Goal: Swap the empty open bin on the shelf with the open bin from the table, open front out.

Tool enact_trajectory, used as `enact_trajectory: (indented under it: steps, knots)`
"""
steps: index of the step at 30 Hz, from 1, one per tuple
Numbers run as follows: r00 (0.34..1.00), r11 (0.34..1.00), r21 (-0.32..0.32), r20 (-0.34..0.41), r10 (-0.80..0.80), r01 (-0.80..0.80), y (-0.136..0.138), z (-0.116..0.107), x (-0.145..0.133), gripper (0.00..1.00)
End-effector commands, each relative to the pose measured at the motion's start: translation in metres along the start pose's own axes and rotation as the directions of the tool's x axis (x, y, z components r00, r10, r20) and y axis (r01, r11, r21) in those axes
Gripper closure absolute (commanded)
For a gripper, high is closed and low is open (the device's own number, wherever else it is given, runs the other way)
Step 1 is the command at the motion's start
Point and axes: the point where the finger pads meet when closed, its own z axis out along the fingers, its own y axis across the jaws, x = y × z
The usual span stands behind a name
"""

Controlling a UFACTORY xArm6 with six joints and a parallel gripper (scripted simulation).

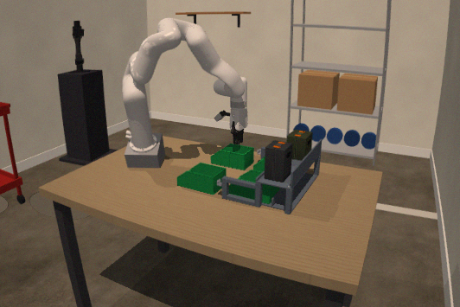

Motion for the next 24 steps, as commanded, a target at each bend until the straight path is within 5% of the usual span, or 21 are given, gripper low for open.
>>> enact_trajectory:
  steps: [1,24]
  knots:
    - [1.000,1.000,-0.003,0.003,0.001,-0.001,0.001,-0.001,-0.001,0.74]
    - [1.000,1.000,-0.003,0.003,0.001,-0.001,0.001,0.012,-0.001,0.74]
